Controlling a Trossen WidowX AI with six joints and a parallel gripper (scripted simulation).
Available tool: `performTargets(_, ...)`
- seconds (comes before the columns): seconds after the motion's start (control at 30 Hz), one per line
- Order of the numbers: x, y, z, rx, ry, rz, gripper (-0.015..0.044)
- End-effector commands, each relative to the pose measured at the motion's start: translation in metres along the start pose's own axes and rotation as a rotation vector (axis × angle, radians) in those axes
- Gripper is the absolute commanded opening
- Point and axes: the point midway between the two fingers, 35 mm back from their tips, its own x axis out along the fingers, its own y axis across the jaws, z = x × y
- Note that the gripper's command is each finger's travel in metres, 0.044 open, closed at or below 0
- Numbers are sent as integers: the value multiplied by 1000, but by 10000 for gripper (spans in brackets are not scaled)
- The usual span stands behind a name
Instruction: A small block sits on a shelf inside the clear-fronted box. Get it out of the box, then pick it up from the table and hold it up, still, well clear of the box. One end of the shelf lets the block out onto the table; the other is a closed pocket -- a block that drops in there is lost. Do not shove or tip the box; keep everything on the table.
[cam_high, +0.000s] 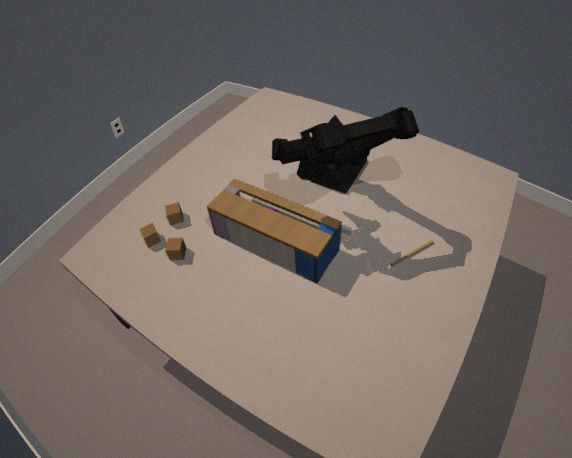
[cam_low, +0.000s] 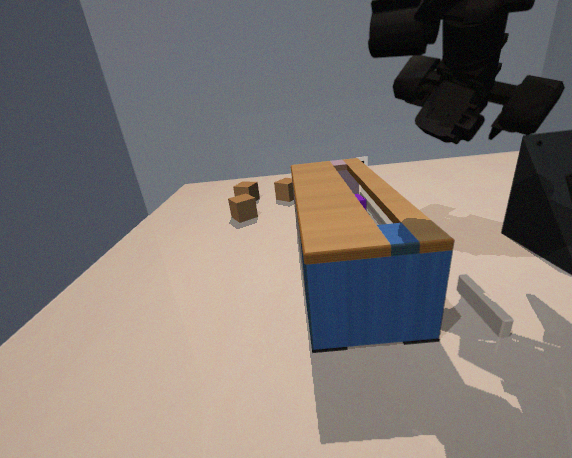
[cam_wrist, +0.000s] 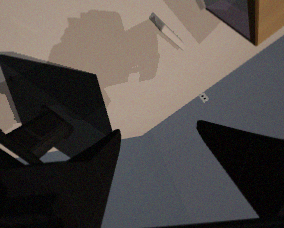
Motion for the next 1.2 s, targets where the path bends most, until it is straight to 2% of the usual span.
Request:
performTargets(0.0, -31, -24, 72, -599, -382, -110, 400)
performTargets(0.23, -50, -32, 100, -856, -532, -218, 400)
performTargets(1.17, -39, -29, 113, -856, -531, -218, 400)
